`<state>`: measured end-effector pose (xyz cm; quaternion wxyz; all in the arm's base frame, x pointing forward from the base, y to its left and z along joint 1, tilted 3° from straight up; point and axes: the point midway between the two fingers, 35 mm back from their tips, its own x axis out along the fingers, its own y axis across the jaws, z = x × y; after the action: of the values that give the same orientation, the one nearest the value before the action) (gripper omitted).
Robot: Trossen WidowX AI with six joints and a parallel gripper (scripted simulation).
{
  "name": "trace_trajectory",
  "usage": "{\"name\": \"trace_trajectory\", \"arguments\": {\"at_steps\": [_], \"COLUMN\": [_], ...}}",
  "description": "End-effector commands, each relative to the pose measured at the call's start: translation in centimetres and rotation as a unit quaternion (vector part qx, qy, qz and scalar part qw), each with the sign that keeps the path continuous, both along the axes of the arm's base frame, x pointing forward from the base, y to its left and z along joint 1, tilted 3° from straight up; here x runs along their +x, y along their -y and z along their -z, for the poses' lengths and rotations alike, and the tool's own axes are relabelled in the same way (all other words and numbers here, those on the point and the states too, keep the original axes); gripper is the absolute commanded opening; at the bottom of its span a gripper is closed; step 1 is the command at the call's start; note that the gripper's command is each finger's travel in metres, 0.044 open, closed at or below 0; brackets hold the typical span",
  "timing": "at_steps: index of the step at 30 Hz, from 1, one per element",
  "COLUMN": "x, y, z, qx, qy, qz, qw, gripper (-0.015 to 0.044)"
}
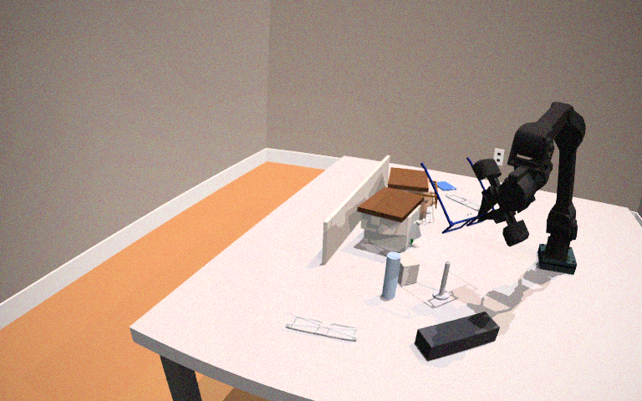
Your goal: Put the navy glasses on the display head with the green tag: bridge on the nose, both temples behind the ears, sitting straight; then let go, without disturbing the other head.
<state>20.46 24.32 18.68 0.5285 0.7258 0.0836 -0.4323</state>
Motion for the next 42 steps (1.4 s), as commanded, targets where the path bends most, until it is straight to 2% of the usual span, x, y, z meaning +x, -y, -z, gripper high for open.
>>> {"name": "trace_trajectory", "arguments": {"at_steps": [1,34,42], "x": [-0.7,-0.7,0.0], "y": [-1.4,-1.1,0.1], "z": [-0.5,-0.3,0.0], "qx": [-0.02,-0.011,0.066], "qy": [0.018,0.013,0.034], "qz": [-0.038,-0.027,0.077], "qw": [0.999,0.999,0.994], "gripper": [0.0,0.0,0.0]}}
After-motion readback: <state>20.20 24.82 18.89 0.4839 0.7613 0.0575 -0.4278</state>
